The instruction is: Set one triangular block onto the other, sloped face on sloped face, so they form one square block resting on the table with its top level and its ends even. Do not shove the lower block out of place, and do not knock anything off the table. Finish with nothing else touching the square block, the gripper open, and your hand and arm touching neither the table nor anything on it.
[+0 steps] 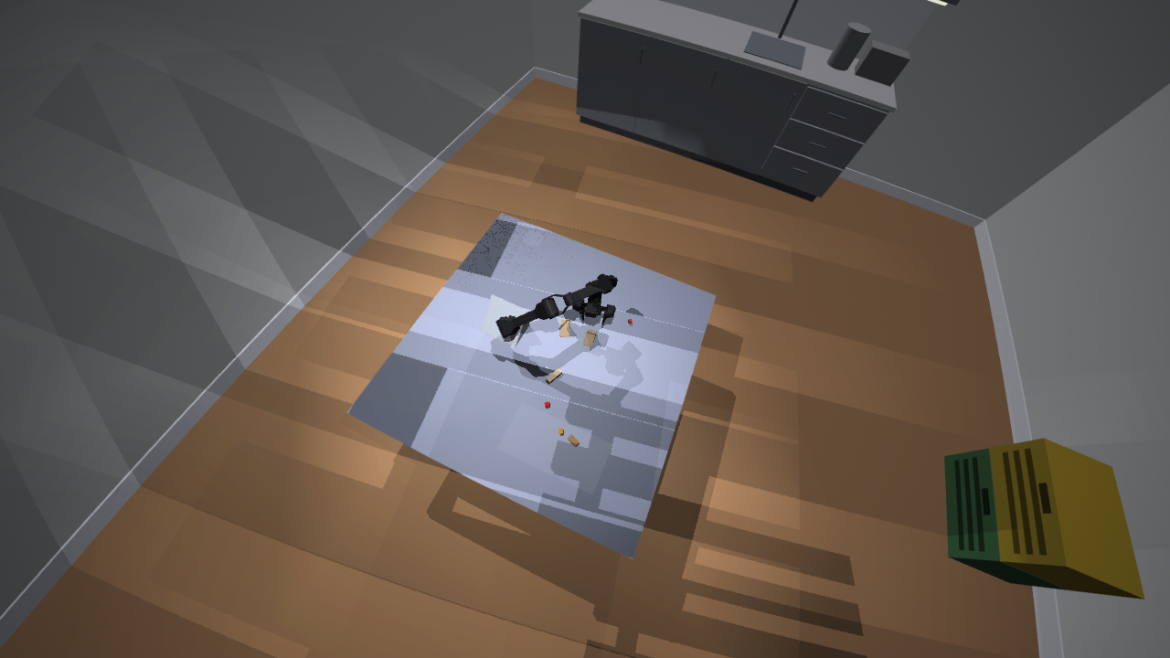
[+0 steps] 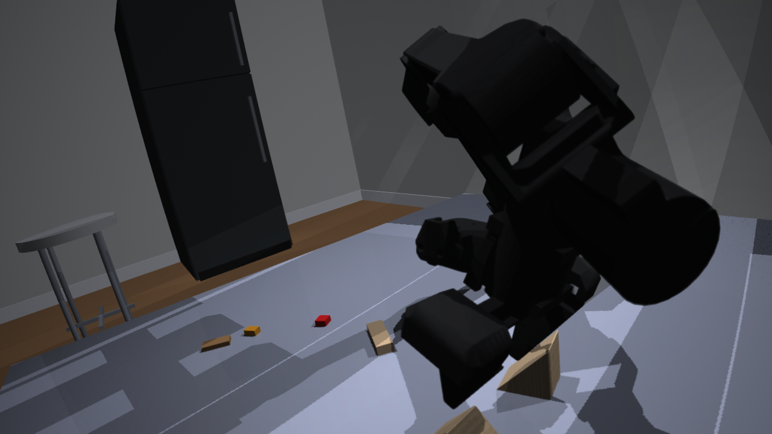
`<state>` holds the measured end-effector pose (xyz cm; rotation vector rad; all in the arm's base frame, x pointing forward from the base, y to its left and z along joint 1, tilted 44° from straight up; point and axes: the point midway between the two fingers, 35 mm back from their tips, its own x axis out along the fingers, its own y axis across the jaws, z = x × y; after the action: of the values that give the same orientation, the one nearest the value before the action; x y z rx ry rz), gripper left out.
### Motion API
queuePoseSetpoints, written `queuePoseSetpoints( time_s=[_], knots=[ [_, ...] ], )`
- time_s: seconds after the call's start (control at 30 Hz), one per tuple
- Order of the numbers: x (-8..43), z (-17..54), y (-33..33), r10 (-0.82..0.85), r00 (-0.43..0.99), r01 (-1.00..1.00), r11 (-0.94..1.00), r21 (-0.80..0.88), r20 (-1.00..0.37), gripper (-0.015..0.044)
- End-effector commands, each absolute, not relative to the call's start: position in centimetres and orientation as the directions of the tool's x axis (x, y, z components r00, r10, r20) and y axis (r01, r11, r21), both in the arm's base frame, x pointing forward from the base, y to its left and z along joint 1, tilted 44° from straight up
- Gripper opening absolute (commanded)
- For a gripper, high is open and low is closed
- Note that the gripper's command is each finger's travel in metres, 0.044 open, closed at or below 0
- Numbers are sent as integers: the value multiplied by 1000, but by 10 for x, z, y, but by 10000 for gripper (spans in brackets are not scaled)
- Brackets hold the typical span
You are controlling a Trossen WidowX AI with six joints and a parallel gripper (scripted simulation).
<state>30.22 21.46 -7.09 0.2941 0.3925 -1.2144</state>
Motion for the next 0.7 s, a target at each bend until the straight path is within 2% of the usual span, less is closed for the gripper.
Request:
queuePoseSetpoints(
  time_s=[0.0,0.3,0.5,0.67],
  knots=[
    [306,-74,217,-843,294,948,316,28,-451,440],
    [328,-112,135,-887,190,966,246,-81,-421,440],
    [328,-115,128,-890,182,967,240,-90,-419,440],
    [328,-114,128,-891,166,972,221,-84,-422,309]
  ],
)
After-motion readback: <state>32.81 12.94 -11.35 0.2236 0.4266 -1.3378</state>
